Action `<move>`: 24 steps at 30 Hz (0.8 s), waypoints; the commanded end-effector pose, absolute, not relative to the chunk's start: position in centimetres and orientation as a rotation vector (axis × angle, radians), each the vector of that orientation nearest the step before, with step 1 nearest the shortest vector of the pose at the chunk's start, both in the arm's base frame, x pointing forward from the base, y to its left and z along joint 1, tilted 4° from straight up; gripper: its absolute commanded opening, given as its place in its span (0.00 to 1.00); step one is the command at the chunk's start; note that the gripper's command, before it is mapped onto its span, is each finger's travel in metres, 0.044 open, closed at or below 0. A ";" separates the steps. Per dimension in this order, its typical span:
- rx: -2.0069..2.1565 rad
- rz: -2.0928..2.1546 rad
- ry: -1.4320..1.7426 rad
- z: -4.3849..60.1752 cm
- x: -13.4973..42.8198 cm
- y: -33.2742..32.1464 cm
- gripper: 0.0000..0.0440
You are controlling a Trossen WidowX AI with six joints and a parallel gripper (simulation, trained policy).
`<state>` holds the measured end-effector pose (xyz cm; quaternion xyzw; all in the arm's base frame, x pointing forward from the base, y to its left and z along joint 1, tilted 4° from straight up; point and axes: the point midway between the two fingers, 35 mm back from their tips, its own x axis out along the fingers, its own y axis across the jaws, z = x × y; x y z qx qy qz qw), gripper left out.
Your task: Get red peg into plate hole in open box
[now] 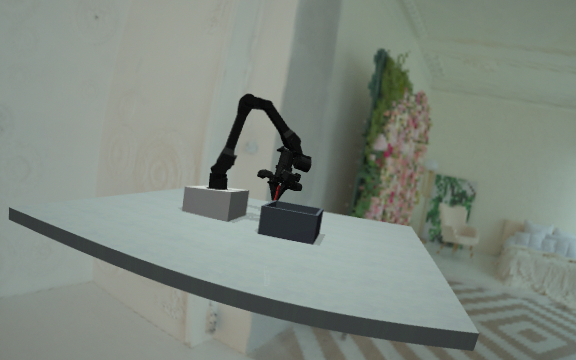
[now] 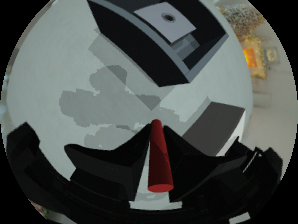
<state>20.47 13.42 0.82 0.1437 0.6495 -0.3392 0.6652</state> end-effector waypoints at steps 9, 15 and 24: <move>0.401 -0.825 1.383 4.4 24.4 11.8 0.00; 0.451 -0.868 1.345 5.4 26.5 9.9 0.00; 0.503 -0.914 1.314 5.7 29.5 6.3 0.00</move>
